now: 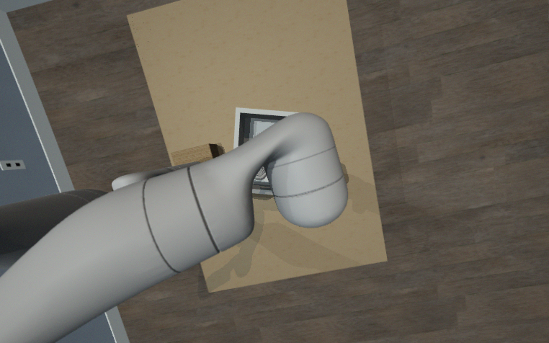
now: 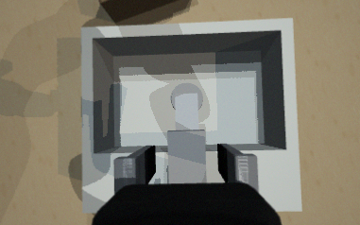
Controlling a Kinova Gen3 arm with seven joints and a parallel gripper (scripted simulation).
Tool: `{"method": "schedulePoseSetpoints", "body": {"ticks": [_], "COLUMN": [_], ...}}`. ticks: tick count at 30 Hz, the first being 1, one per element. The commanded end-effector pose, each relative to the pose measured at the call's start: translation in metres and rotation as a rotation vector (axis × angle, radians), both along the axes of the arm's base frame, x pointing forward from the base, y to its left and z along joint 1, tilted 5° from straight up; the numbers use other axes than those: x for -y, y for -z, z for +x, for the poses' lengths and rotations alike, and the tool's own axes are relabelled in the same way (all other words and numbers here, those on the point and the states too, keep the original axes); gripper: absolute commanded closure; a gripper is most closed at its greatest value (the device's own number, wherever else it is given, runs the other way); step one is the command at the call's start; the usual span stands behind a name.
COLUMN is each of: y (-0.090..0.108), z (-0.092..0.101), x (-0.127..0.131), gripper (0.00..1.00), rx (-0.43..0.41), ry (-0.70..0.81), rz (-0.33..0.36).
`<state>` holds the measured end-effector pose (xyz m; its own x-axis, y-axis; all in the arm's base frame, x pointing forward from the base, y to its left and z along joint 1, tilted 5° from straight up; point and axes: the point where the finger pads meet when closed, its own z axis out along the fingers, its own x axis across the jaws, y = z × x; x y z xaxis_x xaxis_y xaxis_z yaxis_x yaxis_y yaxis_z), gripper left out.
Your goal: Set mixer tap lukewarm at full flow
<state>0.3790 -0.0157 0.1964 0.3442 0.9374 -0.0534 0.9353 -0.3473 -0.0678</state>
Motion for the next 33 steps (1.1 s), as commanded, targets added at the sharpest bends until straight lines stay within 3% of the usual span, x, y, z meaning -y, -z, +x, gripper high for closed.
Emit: {"method": "schedulePoseSetpoints", "body": {"ticks": [1,33], "y": [-0.001,0.012], "z": [0.000,-0.001], "x": [0.000,0.000], "gripper": [0.00,0.00], "rx": [0.002,0.002], "ry": [0.000,0.000], "rz": [0.000,0.000]}}
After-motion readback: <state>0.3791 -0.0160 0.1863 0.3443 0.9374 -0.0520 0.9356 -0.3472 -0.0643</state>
